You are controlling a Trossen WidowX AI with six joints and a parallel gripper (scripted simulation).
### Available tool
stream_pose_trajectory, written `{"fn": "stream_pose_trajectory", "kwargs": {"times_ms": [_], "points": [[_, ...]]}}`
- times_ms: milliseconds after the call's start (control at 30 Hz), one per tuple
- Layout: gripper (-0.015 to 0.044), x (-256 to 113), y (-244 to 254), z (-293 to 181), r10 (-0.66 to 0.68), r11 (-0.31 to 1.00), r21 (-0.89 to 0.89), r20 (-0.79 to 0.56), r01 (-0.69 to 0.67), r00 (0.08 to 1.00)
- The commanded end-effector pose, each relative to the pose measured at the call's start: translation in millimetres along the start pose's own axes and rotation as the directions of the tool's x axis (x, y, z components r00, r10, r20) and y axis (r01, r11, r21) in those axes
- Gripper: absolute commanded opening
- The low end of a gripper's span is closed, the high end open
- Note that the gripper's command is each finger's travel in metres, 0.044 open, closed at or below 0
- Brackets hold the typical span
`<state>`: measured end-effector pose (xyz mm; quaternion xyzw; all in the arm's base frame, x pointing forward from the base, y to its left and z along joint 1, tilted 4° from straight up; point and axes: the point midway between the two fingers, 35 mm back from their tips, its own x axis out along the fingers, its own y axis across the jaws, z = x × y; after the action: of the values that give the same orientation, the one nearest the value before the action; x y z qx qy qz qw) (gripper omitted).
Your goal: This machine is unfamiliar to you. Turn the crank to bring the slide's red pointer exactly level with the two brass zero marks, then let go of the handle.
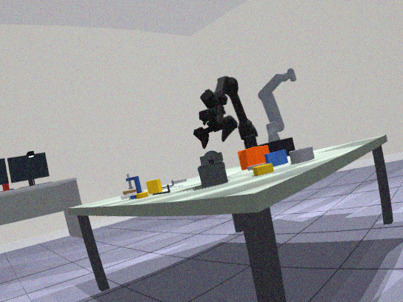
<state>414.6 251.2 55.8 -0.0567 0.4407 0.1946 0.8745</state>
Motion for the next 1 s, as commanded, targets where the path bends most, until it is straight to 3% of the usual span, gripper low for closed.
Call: {"fn": "stream_pose_trajectory", "kwargs": {"times_ms": [0,300,967], "points": [[0.0440,-4,0,3,-0.004,1.000,0.002,-0.001,0.004,1.000],[0.0440,-43,2,32,0.008,1.000,-0.014,-0.002,-0.008,1.000],[0.0440,-108,-59,-47,0.269,0.877,-0.413,-0.004,-0.246,0.963]]}}
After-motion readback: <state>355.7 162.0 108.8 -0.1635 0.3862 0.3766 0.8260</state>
